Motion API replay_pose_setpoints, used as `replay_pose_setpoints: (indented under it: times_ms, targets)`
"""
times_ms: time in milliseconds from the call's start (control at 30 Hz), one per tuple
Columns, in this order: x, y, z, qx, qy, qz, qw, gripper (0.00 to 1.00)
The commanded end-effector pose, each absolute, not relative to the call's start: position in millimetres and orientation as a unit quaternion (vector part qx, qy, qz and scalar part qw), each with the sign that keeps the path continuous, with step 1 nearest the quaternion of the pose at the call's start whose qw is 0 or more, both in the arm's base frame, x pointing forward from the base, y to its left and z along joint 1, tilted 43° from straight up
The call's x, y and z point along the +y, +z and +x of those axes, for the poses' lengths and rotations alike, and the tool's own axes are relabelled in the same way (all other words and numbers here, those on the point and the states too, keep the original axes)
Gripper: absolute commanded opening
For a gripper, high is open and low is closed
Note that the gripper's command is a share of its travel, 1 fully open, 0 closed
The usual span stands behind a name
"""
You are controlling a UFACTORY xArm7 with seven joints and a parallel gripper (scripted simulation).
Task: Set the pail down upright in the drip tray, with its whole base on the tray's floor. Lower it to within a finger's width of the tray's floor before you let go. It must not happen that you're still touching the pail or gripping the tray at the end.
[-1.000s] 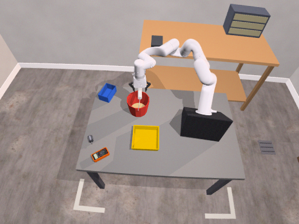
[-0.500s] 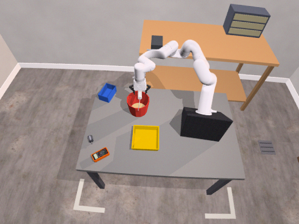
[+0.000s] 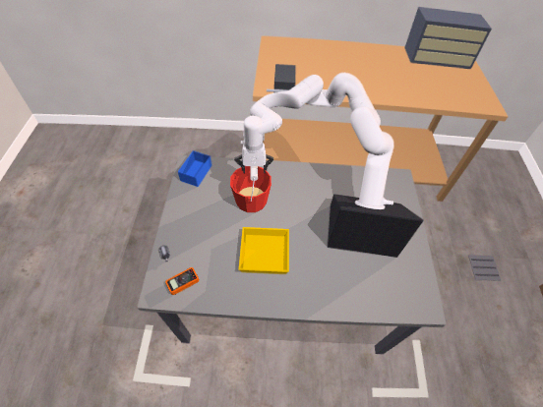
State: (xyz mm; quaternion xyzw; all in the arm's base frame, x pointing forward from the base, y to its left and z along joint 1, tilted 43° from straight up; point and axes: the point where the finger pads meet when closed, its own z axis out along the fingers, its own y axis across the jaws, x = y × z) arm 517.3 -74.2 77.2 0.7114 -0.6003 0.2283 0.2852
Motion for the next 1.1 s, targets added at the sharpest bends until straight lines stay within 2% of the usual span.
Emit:
replay_pose_setpoints:
  times_ms: [0,300,333,1067]
  targets:
    - [-72.1,78.6,518.5,-0.6,0.23,0.712,0.283,1.0]
    - [-72.1,78.6,518.5,-0.6,0.23,0.712,0.283,1.0]
    - [-72.1,78.6,518.5,-0.6,0.23,0.712,0.283,0.0]
    - [-72.1,78.6,518.5,-0.6,0.23,0.712,0.283,0.0]
